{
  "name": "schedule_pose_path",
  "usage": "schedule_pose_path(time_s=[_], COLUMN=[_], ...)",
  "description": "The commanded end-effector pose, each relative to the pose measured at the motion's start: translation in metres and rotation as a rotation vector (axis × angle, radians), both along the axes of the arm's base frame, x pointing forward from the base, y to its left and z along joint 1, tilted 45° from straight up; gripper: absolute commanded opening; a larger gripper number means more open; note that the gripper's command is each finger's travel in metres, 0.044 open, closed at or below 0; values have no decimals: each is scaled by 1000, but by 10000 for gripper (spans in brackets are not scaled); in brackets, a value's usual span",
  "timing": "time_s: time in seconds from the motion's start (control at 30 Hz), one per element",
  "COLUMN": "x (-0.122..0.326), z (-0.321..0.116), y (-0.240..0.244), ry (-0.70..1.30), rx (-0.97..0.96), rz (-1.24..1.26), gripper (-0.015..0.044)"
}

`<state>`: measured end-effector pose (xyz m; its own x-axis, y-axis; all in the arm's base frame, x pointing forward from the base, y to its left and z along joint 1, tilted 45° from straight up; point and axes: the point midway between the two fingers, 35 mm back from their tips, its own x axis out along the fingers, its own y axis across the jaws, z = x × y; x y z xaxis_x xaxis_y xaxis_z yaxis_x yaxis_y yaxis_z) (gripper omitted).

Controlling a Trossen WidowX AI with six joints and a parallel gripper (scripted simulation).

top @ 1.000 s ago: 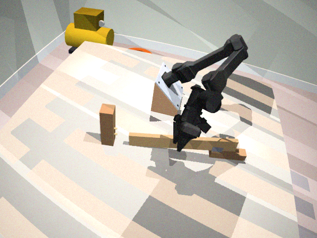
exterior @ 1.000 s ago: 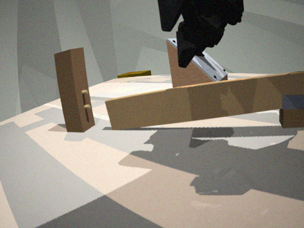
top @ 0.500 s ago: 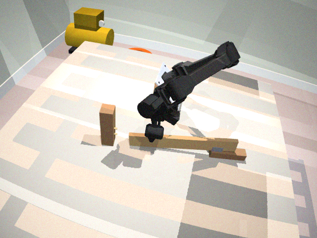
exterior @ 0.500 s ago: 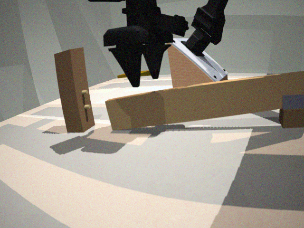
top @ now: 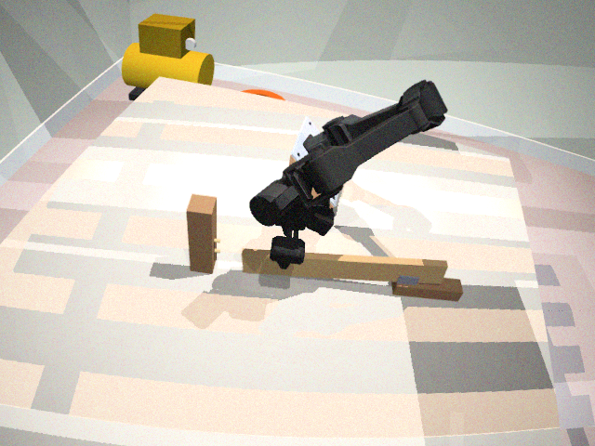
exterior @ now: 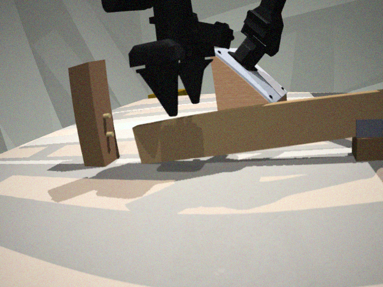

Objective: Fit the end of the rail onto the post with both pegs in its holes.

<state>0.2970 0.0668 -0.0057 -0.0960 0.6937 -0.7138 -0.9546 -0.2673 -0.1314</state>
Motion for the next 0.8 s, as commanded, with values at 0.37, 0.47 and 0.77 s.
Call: schedule_pose_path(time_s=[0.37,0.47,0.77], x=[-3,-4,-6], z=[-18,-22,-31], y=[18,21,31], ry=[8,8,8], rx=[4,4,5], rz=[-3,-3,-3], gripper=[440,440,440])
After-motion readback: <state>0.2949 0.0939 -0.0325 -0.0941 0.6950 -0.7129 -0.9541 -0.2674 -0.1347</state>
